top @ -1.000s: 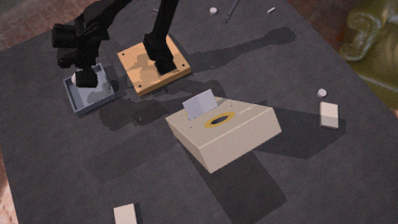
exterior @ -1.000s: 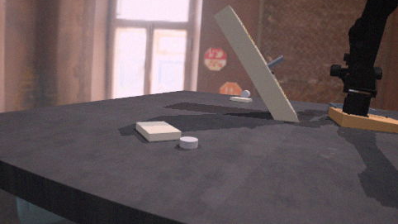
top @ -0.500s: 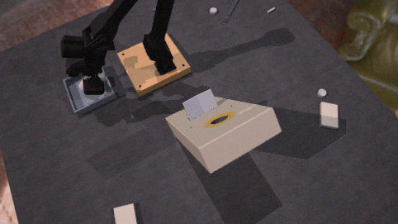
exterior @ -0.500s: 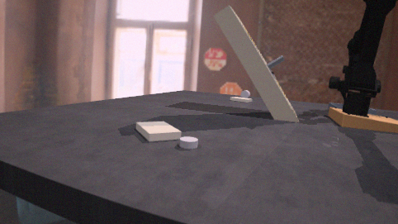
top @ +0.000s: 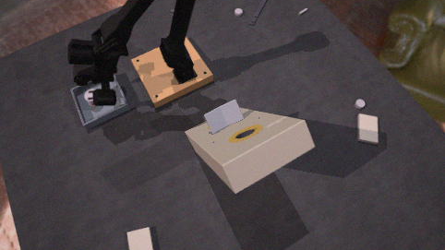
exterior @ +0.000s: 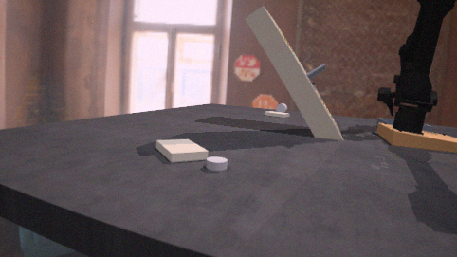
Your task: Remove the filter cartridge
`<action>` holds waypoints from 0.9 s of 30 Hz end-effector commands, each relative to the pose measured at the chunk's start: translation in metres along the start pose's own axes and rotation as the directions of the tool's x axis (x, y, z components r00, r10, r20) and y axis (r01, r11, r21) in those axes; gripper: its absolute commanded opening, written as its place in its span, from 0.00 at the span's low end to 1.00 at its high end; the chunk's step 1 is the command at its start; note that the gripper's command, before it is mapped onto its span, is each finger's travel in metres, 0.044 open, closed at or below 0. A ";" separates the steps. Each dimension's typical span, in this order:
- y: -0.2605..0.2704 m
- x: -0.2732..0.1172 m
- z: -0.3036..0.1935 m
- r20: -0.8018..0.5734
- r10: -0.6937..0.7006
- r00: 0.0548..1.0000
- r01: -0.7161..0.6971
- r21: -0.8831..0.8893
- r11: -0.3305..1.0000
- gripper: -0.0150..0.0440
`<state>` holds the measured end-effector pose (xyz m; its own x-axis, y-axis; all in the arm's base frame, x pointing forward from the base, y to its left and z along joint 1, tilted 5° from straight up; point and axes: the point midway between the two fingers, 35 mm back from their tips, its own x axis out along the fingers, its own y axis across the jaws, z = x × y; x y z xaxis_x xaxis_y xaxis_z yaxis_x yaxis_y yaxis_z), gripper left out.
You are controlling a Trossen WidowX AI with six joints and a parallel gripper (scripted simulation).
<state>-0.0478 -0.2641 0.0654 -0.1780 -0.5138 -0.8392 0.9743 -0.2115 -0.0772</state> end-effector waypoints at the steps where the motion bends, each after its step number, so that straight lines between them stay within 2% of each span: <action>1: 0.000 0.000 0.001 0.002 0.000 1.000 0.000 0.000 1.000 1.00; 4: 0.000 -0.007 0.006 0.002 0.000 1.000 0.000 0.000 1.000 1.00; 8: 0.000 -0.052 0.031 0.001 0.000 1.000 0.000 0.000 1.000 1.00; 10: 0.000 -0.061 0.035 0.000 0.001 1.000 -0.001 0.000 1.000 1.00; 27: 0.001 -0.051 0.033 0.011 0.007 1.000 -0.007 -0.002 1.000 1.00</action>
<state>-0.0423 -0.2651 0.1261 -0.1729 -0.5230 -0.8346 0.9757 -0.2067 -0.0726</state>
